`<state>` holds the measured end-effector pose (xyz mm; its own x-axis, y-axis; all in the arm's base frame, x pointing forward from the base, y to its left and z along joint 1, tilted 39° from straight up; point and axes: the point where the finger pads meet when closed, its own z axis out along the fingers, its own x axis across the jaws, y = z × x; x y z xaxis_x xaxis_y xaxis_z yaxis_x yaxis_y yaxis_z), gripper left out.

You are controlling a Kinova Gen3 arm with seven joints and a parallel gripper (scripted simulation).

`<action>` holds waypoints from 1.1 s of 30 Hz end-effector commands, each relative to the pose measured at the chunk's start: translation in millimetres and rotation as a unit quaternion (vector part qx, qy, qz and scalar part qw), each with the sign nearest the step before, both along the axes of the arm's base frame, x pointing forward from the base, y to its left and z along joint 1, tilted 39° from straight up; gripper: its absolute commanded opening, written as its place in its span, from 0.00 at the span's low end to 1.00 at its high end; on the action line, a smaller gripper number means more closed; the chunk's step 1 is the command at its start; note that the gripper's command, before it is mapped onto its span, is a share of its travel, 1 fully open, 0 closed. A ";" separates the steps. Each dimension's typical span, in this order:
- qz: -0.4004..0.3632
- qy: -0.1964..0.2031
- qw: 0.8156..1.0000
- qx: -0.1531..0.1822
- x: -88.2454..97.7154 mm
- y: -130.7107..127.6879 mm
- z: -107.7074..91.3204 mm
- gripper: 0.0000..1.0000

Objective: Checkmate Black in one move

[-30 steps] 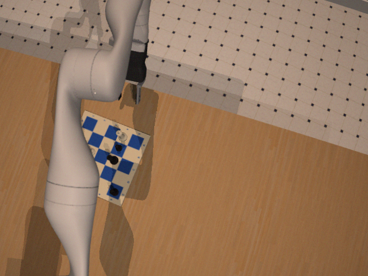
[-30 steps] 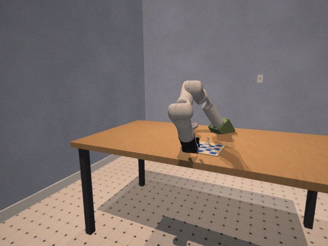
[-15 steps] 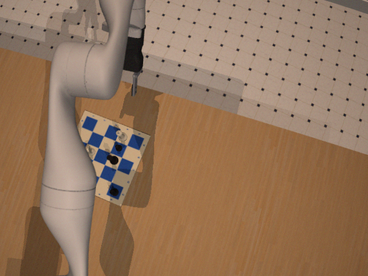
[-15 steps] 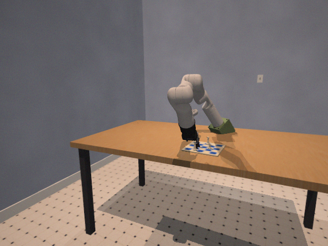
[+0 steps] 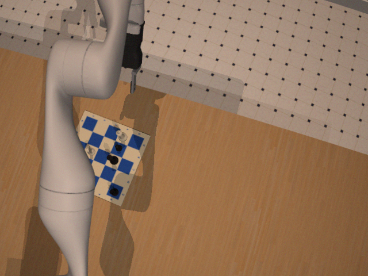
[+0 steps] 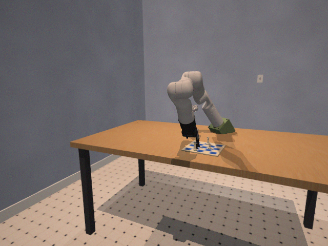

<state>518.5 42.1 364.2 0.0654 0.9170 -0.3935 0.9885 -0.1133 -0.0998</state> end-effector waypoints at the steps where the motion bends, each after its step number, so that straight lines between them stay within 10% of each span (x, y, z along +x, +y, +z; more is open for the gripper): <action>1: 0.000 -0.002 1.000 0.000 -1.2 1.7 1.5 1.00; 15: -0.025 -0.025 0.999 -0.017 -20.7 19.0 7.3 1.00; 33: -0.062 -0.106 0.990 -0.071 -102.6 50.6 5.2 1.00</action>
<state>432.0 76.1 362.3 0.2889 0.8168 -0.4994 0.9563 -0.2712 0.1097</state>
